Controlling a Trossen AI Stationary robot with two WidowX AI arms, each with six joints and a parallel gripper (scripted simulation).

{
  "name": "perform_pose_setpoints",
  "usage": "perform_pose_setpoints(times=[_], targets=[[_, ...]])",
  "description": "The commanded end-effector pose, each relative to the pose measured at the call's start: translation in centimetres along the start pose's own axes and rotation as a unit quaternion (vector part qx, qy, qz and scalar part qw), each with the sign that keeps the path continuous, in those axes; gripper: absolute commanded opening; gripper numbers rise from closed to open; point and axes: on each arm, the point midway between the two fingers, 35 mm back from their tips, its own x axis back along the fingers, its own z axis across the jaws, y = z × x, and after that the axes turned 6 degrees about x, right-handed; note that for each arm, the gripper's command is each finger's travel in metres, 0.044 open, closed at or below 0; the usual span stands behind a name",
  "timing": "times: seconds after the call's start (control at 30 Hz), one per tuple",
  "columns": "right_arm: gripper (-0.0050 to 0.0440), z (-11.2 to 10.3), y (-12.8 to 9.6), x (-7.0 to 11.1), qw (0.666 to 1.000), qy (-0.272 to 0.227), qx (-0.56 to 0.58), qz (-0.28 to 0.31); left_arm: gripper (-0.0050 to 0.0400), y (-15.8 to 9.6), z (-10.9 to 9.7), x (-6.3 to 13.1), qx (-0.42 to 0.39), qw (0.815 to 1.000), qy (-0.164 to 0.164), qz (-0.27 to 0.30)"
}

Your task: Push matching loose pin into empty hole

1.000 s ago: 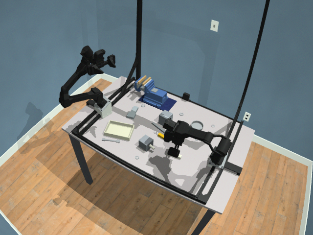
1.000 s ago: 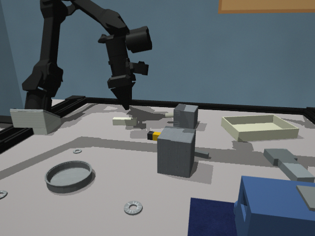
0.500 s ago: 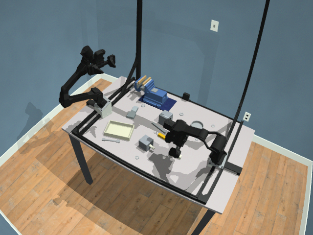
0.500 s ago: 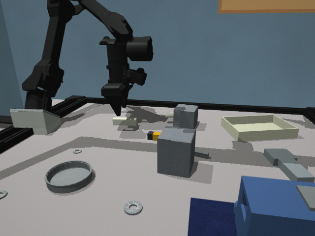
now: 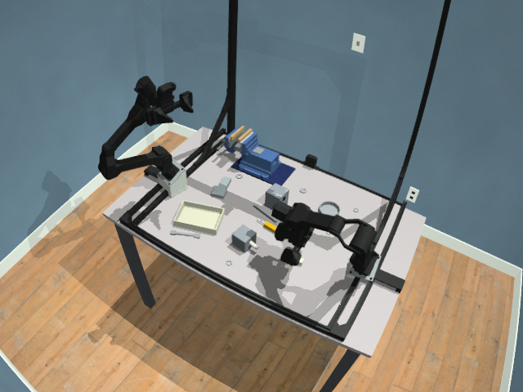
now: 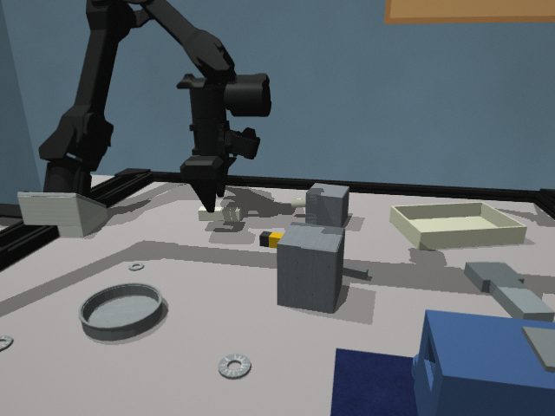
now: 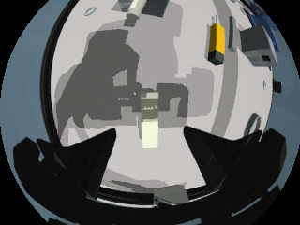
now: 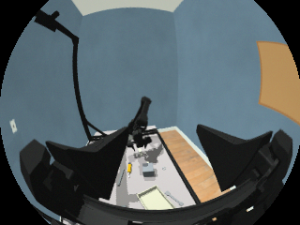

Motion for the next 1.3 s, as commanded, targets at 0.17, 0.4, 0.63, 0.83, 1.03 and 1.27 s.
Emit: perform_pose_setpoints(times=[0.17, 0.4, 0.63, 0.83, 1.03, 1.27], targets=[[0.0400, -0.1, 0.0, 0.0, 1.000, -0.001, 0.001, 0.001, 0.0400, -0.5, 0.0, -1.6, -0.004, 1.000, 0.004, 0.010], [0.0400, -0.1, 0.0, 0.0, 1.000, -0.001, 0.001, 0.001, 0.0400, -0.6, 0.1, -2.5, -0.004, 1.000, 0.004, 0.010], [0.0400, -0.1, 0.0, 0.0, 1.000, -0.001, 0.001, 0.001, 0.0400, -0.6, 0.1, -2.5, -0.004, 1.000, 0.004, 0.010], [0.0400, -0.1, 0.0, 0.0, 1.000, -0.001, 0.001, 0.001, 0.0400, -0.6, 0.1, -2.5, -0.004, 1.000, 0.004, 0.010], [0.0400, -0.1, 0.0, 0.0, 1.000, -0.001, 0.001, 0.001, 0.0376, -0.6, 0.1, -2.5, -0.004, 1.000, 0.004, 0.010], [0.0400, -0.1, 0.0, 0.0, 1.000, -0.001, 0.001, 0.001, 0.0232, -0.6, 0.1, -2.5, -0.004, 1.000, 0.004, 0.010]])
